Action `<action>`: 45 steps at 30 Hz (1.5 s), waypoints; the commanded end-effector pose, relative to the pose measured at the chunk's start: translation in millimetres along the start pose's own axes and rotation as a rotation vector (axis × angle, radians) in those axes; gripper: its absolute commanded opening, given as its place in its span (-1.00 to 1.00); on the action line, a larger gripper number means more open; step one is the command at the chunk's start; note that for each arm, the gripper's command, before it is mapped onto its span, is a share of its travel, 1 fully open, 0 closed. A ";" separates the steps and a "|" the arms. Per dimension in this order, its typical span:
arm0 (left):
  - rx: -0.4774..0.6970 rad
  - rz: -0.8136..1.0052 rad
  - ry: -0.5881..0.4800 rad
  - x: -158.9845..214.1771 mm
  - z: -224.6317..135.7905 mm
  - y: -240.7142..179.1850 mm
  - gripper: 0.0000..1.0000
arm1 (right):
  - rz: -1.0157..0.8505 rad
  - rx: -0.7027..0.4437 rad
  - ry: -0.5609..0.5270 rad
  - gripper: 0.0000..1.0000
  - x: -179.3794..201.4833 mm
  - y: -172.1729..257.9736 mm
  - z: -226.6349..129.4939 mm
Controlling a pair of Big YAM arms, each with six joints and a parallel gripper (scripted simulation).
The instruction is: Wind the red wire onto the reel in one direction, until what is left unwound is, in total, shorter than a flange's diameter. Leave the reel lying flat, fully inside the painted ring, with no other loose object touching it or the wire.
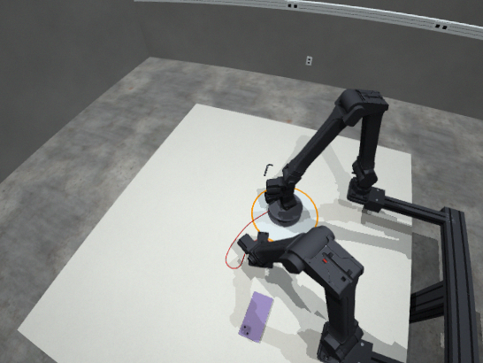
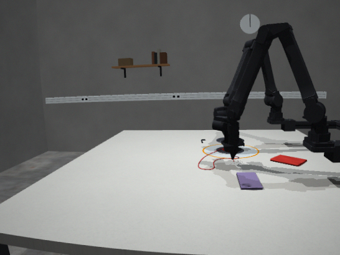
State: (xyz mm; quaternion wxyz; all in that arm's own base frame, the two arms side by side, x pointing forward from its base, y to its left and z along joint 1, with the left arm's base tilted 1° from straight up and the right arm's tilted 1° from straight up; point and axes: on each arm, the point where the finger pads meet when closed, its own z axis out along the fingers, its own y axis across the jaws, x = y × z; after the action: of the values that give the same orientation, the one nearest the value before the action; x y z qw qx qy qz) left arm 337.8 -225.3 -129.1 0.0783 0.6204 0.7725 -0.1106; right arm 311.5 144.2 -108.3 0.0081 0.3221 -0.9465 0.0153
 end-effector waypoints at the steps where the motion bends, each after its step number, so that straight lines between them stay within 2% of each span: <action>1: -0.013 0.019 -0.019 -4.8 0.4 6.0 -1.00 | -0.019 0.001 -0.022 0.04 -13.6 -4.6 -2.0; 27: -0.011 0.013 -0.032 -2.4 0.8 6.5 -1.00 | 0.013 0.000 -0.022 0.04 -15.0 11.5 15.7; 31: -0.010 0.009 -0.038 1.2 1.3 6.2 -1.00 | 0.192 -0.002 -0.022 0.04 -15.0 11.5 15.7; 35: -0.007 0.007 -0.055 4.2 1.9 5.0 -1.00 | 0.510 -0.005 -0.023 0.04 -15.0 11.5 15.7; 37: -0.007 0.006 -0.063 4.8 2.2 4.7 -1.00 | 0.612 -0.008 -0.029 0.04 -15.0 11.5 15.7; 39: -0.007 0.006 -0.063 4.8 2.2 4.7 -1.00 | 0.612 -0.008 -0.029 0.04 -15.0 11.5 15.7; 40: -0.007 0.004 -0.071 4.6 2.3 4.7 -1.00 | 0.742 -0.010 -0.032 0.04 -15.0 11.5 15.7; 45: -0.008 -0.008 -0.081 3.8 2.7 4.6 -1.00 | 0.990 -0.020 -0.051 0.04 -15.0 11.5 15.7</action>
State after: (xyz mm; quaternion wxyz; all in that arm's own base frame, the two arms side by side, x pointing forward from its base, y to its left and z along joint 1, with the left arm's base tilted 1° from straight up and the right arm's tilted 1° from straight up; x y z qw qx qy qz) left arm 338.8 -223.1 -129.6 0.1049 0.6154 0.7699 -0.1321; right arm 322.4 161.2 -106.1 -0.0243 -0.0166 -0.9996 -0.0035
